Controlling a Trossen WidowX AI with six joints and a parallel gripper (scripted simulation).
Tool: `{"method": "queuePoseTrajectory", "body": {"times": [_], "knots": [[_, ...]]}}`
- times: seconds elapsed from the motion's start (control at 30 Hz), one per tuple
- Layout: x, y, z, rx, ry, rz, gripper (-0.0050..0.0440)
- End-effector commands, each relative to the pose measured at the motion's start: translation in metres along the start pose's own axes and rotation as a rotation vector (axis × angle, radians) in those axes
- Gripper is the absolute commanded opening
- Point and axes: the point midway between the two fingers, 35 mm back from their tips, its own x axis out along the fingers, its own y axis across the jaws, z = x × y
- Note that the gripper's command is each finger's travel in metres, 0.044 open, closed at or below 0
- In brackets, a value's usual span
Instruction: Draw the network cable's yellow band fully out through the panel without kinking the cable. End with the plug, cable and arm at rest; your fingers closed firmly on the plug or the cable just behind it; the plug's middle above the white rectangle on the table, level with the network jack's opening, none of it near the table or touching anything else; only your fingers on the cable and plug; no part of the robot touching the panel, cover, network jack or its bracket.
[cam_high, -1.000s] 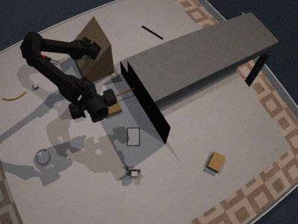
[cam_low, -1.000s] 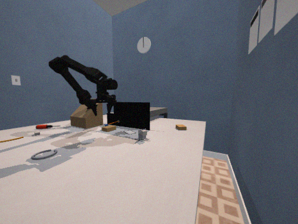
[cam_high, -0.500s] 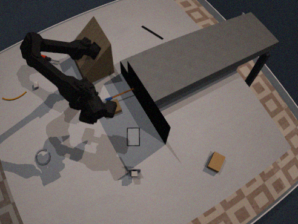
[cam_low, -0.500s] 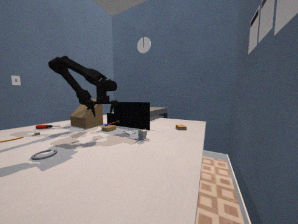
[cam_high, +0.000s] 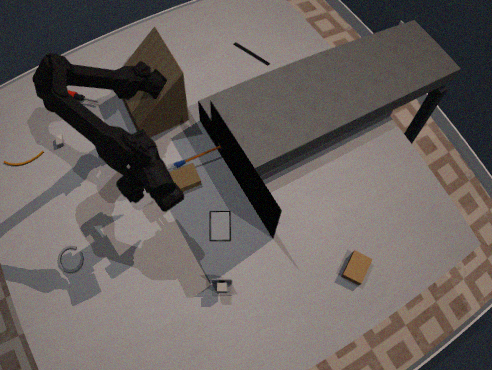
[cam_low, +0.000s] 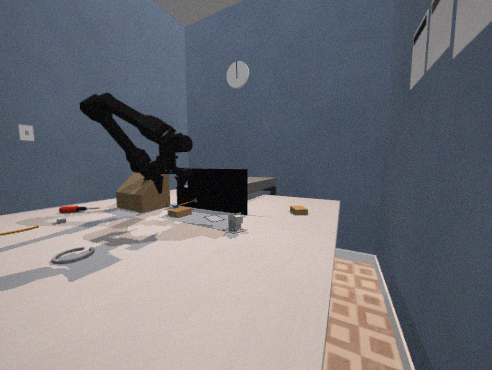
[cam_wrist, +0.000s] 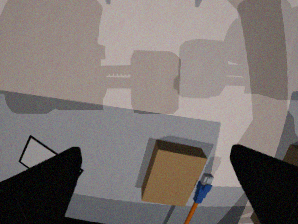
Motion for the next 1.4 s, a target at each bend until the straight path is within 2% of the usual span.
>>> {"method": "queuePoseTrajectory", "body": {"times": [0.0, 0.27, 0.67, 1.07, 1.13, 1.37], "knots": [[0.0, 0.001, 0.002, 0.11, -0.006, -0.004, 0.044], [0.001, 0.002, -0.001, 0.089, 0.012, -0.003, 0.044], [0.017, 0.005, -0.026, -0.324, 0.148, 0.028, 0.044], [0.033, 0.01, -0.058, -0.853, 0.296, 0.167, 0.044], [0.033, 0.01, -0.058, -0.853, 0.296, 0.167, 0.044], [0.04, 0.012, -0.076, -1.164, 0.354, 0.298, 0.044]]}}
